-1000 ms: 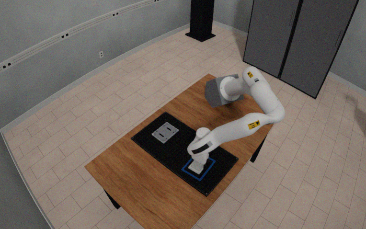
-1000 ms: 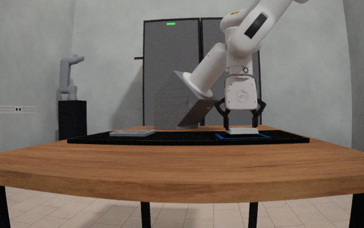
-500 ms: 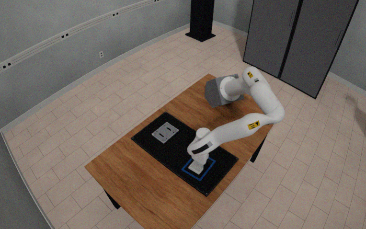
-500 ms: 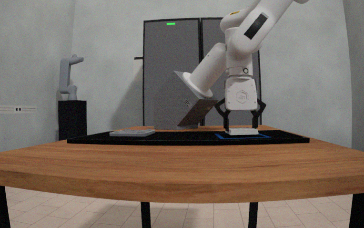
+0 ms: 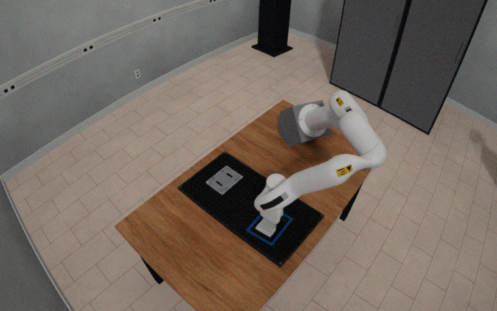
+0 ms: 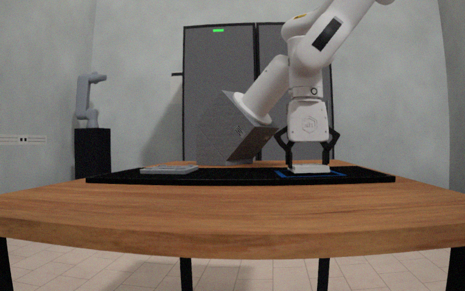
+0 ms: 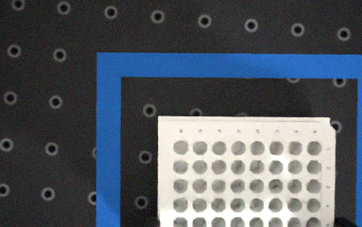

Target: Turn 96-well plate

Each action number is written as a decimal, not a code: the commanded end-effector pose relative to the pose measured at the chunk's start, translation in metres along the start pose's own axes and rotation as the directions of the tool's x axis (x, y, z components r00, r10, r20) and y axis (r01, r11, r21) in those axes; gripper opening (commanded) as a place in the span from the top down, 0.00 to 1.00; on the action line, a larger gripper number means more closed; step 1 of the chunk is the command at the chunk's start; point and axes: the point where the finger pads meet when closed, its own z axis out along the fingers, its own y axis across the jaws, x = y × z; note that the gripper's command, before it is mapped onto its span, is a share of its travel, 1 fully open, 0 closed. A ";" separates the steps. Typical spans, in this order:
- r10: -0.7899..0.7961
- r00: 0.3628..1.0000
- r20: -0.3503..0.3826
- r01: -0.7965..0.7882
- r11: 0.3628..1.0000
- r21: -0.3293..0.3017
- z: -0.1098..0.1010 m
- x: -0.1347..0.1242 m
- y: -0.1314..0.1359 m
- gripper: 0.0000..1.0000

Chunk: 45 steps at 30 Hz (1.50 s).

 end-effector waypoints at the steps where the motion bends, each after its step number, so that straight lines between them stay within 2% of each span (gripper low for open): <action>1: 0.000 1.000 0.001 0.000 1.000 0.000 0.000 -0.001 0.000 1.00; 28: 0.000 1.000 0.001 0.000 1.000 0.000 0.004 -0.001 0.000 1.00; 29: 0.000 1.000 0.001 0.000 1.000 0.000 0.005 -0.001 0.000 0.00; 45: 0.000 1.000 0.001 0.000 1.000 0.000 0.004 -0.001 0.000 0.00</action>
